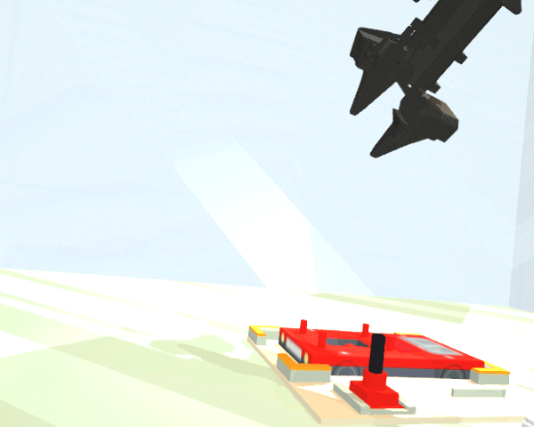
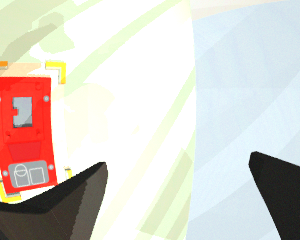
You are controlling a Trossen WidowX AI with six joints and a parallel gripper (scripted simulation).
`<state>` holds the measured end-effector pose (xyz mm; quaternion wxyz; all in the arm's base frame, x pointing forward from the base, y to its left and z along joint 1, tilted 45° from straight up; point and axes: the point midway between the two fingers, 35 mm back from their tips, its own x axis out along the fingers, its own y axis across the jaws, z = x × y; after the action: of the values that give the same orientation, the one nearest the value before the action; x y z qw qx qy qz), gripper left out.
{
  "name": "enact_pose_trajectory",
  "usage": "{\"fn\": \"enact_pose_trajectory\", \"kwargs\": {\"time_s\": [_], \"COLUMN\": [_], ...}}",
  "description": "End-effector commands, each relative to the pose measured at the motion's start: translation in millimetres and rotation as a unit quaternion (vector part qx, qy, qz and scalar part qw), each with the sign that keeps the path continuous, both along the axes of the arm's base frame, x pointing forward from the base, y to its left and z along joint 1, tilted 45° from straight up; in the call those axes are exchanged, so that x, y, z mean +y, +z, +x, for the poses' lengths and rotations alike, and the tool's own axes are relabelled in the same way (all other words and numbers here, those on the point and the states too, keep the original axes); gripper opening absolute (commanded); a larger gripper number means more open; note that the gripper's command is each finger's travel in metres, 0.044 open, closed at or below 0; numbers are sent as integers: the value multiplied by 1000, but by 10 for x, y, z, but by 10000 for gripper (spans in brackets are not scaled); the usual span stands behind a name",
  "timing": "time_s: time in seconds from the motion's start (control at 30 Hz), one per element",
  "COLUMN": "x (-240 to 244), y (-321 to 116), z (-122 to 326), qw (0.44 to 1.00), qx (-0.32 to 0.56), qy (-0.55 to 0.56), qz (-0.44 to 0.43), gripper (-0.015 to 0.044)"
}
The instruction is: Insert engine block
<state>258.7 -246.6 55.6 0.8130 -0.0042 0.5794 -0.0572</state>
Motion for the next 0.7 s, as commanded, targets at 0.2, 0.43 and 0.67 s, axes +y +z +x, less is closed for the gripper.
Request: {"fn": "enact_pose_trajectory", "kwargs": {"time_s": [0.2,0.43,0.67], "x": [1127,1927,2690], "y": [185,349,536], "z": [431,521,434], "qw": [988,967,935], "qx": [-37,-24,21], "qy": [9,14,15], "qz": [147,254,354], "gripper": [440,440,440]}}
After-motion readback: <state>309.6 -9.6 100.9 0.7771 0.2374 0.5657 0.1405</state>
